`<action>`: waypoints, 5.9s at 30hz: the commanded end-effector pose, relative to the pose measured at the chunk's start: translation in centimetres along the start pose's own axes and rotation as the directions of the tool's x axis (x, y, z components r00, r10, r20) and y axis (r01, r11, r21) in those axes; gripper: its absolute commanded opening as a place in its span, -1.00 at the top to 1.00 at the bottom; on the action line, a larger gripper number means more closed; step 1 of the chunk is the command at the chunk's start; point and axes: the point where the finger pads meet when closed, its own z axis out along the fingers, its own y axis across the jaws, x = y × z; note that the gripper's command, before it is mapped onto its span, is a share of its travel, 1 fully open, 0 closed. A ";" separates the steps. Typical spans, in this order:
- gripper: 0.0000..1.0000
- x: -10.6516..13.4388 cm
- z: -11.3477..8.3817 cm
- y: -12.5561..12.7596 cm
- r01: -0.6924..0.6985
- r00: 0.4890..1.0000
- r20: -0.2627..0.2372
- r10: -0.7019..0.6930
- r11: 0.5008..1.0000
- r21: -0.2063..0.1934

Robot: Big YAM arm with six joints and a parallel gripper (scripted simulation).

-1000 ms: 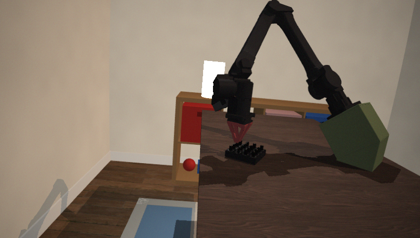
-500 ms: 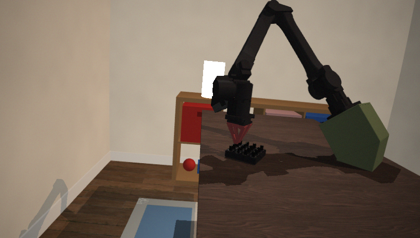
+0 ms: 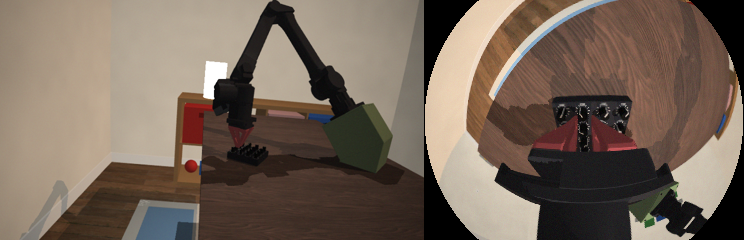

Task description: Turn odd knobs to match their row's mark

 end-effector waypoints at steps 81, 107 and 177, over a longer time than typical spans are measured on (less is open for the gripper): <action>0.84 -1.9 0.3 0.7 -0.008 1.000 0.012 0.008 1.000 -0.008; 0.84 -1.9 0.3 0.7 0.234 0.972 0.013 -0.234 0.972 -0.006; 0.84 -1.8 0.3 0.8 1.000 -0.006 0.011 -1.000 -0.006 0.009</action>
